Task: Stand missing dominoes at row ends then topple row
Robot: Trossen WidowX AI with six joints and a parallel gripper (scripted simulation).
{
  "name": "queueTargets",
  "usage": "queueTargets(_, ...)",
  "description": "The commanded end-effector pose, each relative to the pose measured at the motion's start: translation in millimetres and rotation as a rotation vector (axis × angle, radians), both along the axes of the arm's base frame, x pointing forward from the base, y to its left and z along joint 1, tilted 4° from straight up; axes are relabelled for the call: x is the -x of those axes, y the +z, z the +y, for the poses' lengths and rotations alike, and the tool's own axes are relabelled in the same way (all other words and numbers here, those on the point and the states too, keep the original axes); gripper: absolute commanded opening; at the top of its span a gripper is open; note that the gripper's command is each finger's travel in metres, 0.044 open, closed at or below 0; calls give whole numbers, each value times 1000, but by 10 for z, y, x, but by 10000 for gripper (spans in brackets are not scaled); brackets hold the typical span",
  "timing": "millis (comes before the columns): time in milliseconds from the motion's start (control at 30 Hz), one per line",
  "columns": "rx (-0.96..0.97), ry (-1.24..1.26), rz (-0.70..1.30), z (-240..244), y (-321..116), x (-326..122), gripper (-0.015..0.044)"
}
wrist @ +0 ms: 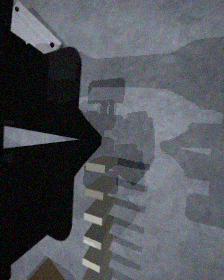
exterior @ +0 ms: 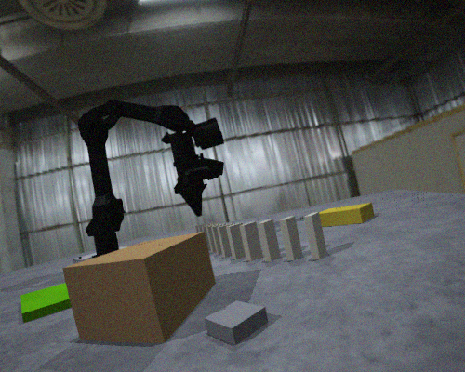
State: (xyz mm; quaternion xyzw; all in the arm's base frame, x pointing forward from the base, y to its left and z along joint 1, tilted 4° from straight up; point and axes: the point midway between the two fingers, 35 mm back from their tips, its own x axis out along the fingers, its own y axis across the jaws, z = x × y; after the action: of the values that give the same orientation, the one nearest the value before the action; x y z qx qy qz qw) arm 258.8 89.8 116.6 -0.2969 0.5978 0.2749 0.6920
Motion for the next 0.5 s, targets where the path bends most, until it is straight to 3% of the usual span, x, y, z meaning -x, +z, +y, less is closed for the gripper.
queueTargets(0, 17, 4, 37, -25, -491, 38, 0)
queueTargets(467, 18, 4, 37, -105, -503, -66, 0)
